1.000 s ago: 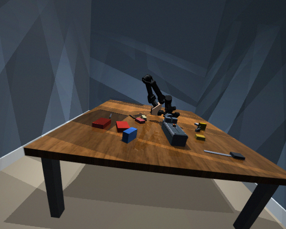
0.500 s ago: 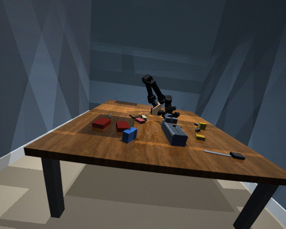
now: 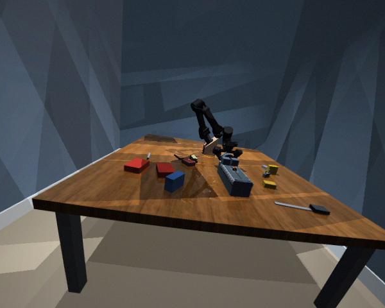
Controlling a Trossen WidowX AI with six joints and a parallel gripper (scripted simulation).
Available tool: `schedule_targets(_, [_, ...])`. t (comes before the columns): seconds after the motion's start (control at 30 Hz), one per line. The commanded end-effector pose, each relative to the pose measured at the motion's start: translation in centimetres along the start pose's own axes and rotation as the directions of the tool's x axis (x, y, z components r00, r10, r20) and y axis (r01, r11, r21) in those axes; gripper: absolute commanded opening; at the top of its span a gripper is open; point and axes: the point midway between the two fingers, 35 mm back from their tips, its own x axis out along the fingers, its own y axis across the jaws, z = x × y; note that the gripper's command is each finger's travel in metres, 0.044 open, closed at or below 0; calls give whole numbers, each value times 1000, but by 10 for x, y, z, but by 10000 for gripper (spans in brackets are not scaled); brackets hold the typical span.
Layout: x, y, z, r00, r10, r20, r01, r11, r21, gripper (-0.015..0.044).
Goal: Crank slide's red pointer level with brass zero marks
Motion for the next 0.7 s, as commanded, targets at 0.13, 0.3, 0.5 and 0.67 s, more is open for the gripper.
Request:
schedule_targets(0.13, [-24,-3,29,1000,-6,17,6,1000,21,440])
schedule_targets(0.3, [-31,-1,38,1000,-3,16,3,1000,20,440])
schedule_targets(0.5, [-56,3,67,1000,5,10,-5,1000,18,440])
schedule_targets(0.67, [-83,2,90,1000,6,10,-6,1000,14,440])
